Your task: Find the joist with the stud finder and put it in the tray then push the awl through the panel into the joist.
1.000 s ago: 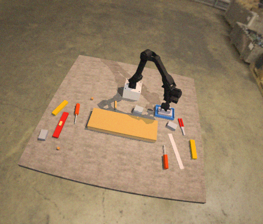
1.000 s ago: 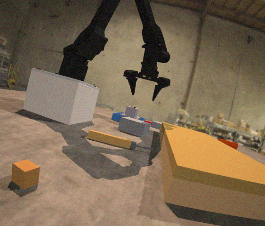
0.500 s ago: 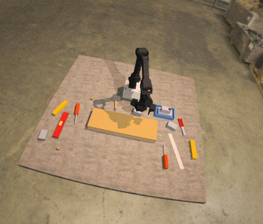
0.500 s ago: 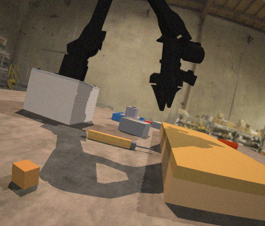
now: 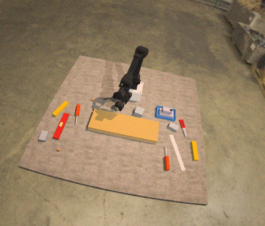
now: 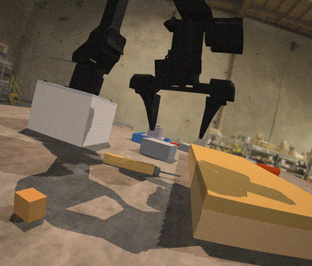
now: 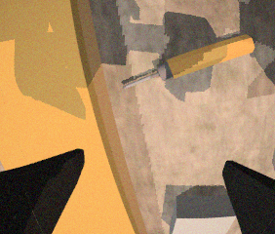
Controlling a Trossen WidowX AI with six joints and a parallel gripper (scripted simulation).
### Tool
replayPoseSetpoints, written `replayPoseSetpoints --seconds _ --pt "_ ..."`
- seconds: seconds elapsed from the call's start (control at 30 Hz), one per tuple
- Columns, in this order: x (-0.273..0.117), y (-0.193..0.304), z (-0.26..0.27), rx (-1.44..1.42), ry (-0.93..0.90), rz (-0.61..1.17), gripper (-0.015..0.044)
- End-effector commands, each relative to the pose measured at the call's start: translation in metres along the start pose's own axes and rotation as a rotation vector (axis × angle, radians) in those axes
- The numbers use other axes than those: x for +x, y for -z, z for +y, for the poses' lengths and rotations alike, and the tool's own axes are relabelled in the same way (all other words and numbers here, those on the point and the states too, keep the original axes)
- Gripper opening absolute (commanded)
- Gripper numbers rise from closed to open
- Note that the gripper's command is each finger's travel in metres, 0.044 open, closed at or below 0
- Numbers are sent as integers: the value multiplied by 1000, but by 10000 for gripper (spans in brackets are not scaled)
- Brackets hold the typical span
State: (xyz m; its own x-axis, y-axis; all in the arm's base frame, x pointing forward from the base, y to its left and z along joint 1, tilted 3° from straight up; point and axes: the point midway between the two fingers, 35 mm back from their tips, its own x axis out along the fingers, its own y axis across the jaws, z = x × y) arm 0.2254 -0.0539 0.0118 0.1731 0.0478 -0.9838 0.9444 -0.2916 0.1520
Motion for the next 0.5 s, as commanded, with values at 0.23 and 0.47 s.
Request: replayPoseSetpoints --seconds 0.23,0.47 --pt "5 -82 -61 1104 19 -54 440" --pt "5 -82 -61 1104 19 -54 440"
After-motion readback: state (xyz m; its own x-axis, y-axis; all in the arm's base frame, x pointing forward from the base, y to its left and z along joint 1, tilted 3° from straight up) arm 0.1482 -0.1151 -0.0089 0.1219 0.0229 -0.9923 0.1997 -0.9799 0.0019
